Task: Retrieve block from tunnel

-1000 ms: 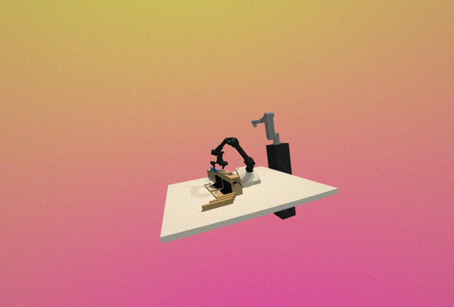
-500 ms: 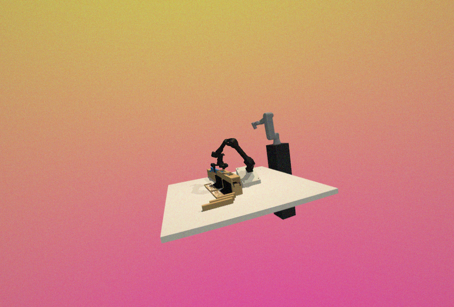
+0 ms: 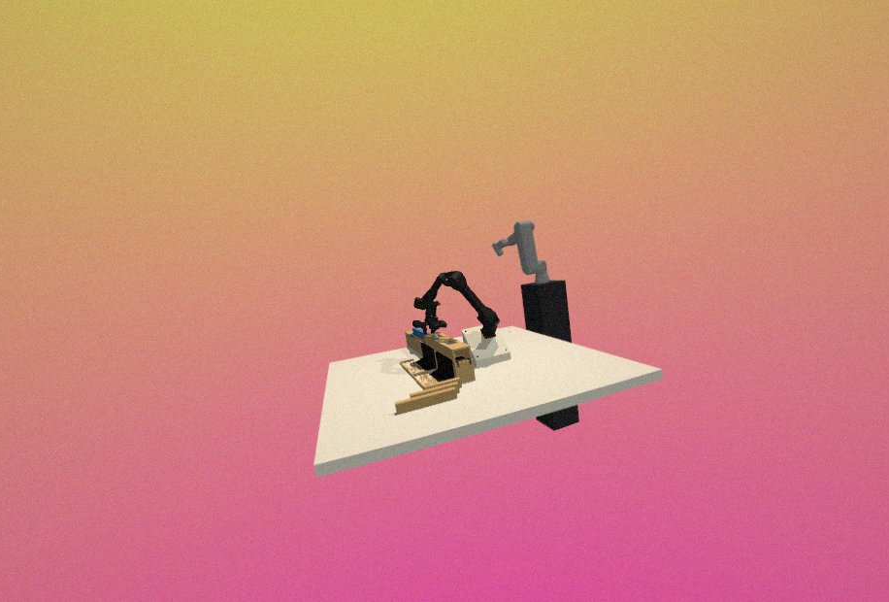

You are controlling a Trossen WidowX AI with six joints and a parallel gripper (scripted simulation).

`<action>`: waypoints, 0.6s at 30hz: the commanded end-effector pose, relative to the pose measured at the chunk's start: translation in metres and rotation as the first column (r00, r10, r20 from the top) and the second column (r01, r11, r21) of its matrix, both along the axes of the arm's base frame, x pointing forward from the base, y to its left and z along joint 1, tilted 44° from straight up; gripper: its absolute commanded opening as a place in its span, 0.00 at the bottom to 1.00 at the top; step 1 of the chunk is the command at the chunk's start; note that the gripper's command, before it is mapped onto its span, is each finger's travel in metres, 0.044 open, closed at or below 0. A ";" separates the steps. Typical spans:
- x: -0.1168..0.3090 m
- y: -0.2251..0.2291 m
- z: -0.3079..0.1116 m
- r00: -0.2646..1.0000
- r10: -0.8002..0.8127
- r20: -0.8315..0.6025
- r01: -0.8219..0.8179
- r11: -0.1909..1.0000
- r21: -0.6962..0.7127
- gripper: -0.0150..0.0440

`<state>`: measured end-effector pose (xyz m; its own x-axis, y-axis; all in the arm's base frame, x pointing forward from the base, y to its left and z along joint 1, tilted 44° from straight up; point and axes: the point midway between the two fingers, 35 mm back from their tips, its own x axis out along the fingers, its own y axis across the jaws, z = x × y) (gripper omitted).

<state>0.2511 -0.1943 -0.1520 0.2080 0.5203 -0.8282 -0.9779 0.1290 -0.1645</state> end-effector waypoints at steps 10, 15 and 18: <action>0.001 -0.009 -0.009 1.000 -0.002 0.001 0.002 1.000 0.003 0.25; 0.001 -0.020 -0.022 1.000 -0.002 0.001 0.002 1.000 0.004 0.25; 0.001 -0.027 -0.029 1.000 -0.003 0.000 0.002 1.000 0.005 0.25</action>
